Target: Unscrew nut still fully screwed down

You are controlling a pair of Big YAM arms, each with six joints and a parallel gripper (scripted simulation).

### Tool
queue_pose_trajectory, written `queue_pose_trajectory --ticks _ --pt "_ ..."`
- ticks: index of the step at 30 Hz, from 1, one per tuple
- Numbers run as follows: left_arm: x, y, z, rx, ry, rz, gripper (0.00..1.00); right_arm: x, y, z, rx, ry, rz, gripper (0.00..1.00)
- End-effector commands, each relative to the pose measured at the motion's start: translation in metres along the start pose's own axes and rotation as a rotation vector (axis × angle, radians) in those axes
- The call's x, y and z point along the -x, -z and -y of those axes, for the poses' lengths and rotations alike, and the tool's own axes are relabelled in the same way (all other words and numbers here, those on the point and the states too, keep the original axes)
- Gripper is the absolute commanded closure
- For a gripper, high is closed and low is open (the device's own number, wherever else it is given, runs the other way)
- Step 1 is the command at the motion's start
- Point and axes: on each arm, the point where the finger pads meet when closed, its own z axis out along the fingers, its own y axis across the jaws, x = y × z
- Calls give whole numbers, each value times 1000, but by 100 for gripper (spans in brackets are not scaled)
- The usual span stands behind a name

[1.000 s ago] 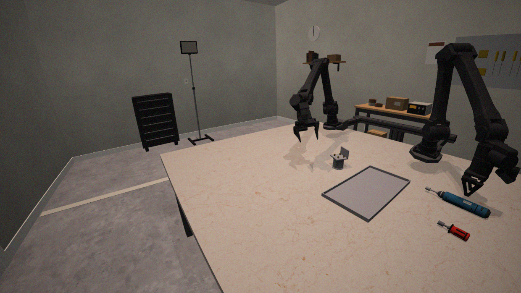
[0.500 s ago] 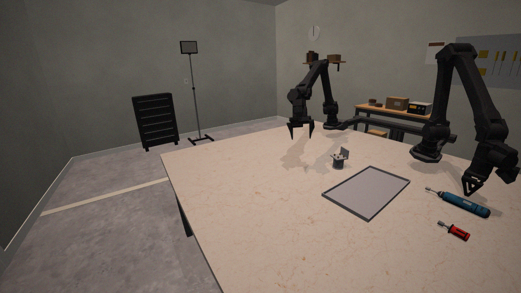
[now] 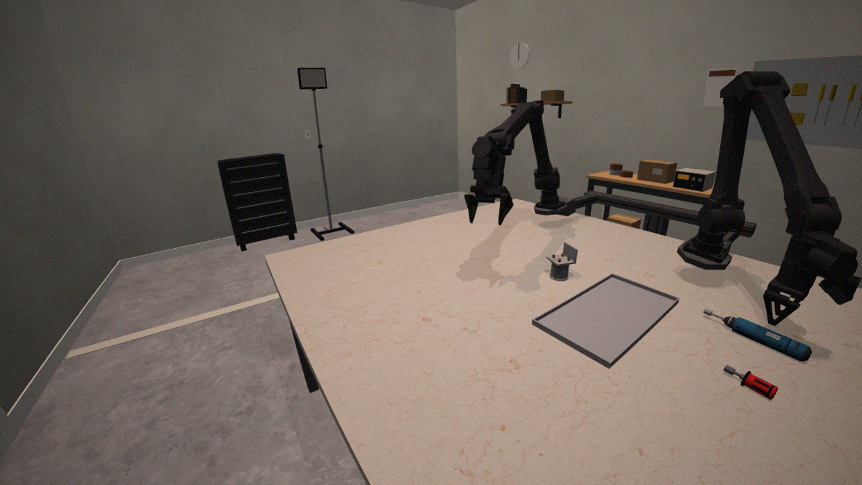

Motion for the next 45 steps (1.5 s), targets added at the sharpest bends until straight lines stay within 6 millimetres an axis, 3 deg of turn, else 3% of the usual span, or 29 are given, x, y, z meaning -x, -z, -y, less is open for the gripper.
queue_pose_trajectory --ticks 1,6,13,23,28,40,45 --pt "11 8 8 -18 -4 21 35 39 16 -6 -30 -55 27 14" --pt "11 8 8 -18 -4 21 35 54 23 7 -126 -120 5 14" --pt "11 8 8 -18 -4 21 35 59 28 11 -165 -144 4 14" --pt "11 8 8 -18 -4 21 35 83 52 36 -361 -262 -4 14" --pt "11 8 8 -18 -4 21 35 83 52 36 -362 -262 -4 14" --pt "11 8 8 -18 -4 21 35 105 94 61 -600 -387 31 14" --pt "11 8 8 -18 -4 21 35 105 94 61 -600 -387 31 14"
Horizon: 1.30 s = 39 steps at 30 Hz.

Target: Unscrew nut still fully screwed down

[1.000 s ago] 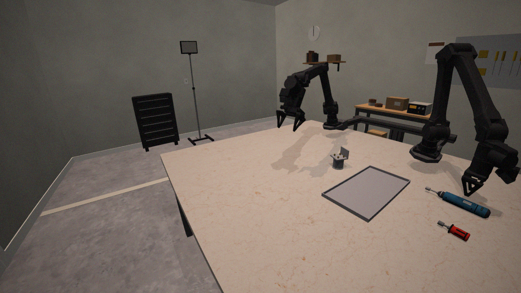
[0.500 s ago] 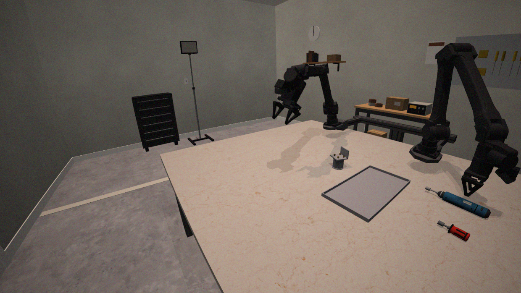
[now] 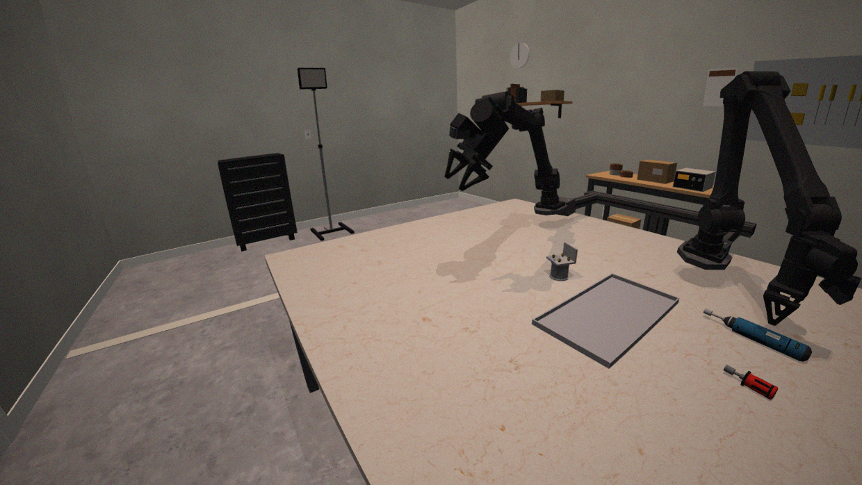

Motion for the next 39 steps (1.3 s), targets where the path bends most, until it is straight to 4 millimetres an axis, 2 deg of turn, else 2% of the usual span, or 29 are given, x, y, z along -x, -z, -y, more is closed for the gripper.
queue_pose_trajectory --ticks 1,5,7,9,34,35,39 --pt "11 8 8 -18 -4 21 35 16 20 -8 17 -38 23 14" --pt "11 8 8 -18 -4 21 35 16 19 -6 15 -40 23 14" --pt "11 8 8 -18 -4 21 35 22 28 0 20 -49 34 14" --pt "11 8 8 -18 -4 21 35 23 29 1 20 -49 36 14" --pt "11 8 8 -18 -4 21 35 23 29 1 20 -46 36 14" --pt "15 18 23 -17 -1 44 35 23 29 1 20 -46 36 14" --pt "15 24 42 36 17 77 35 23 29 1 20 -46 36 14"
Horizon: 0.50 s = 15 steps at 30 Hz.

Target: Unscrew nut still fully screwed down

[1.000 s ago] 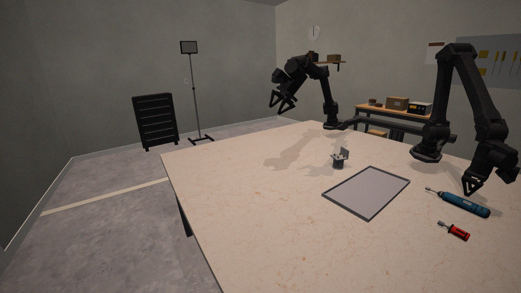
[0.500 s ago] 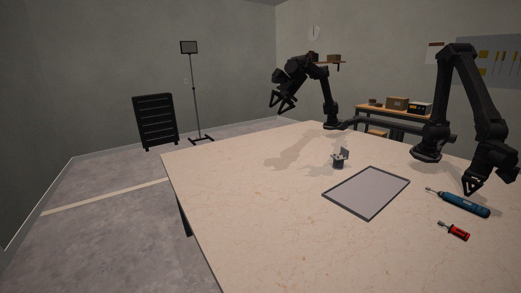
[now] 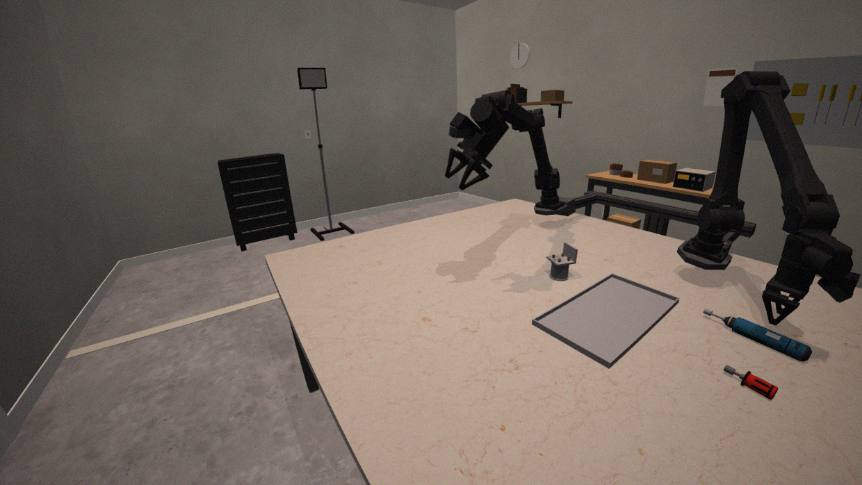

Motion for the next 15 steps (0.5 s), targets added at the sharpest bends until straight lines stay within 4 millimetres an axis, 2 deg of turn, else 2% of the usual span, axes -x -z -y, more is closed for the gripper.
queue_pose_trajectory --ticks 1,7,12,13,15 --pt "14 23 41 -8 27 51 35 22 28 0 23 -31 43 14" --pt "17 42 72 52 54 121 35 22 28 0 23 -31 43 14" --pt "24 42 66 56 76 122 35 22 28 0 23 -31 43 14" --pt "14 45 76 61 58 133 35 22 28 0 23 -31 43 14" --pt "14 56 89 63 67 168 35 22 28 0 23 -31 43 14"
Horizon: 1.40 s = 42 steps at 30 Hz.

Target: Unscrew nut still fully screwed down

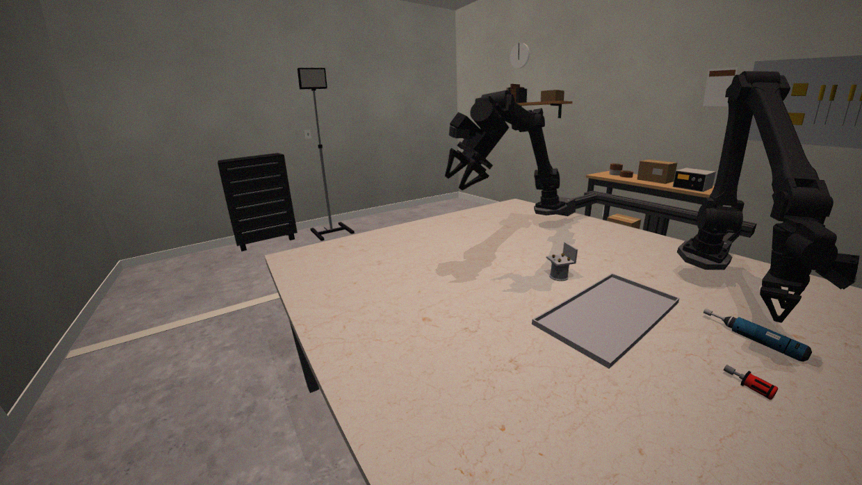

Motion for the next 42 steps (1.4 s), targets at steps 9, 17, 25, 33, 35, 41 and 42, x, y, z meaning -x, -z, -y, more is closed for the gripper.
queue_pose_trajectory --ticks 9,17,25,33,35,41,42 --pt "-2 61 77 20 73 162 35 22 28 0 23 -31 43 14" --pt "-8 80 93 8 88 214 35 22 28 0 23 -31 43 14" --pt "-24 130 132 -21 130 351 35 22 28 0 23 -31 43 14" --pt "-33 151 145 -47 147 401 35 22 28 0 23 -31 43 14" --pt "-40 166 154 -69 159 434 35 22 28 0 23 -31 43 14" --pt "-61 210 178 -136 194 532 35 22 28 0 23 -31 43 14" --pt "-65 217 182 -147 200 548 35 22 28 0 23 -31 43 14"
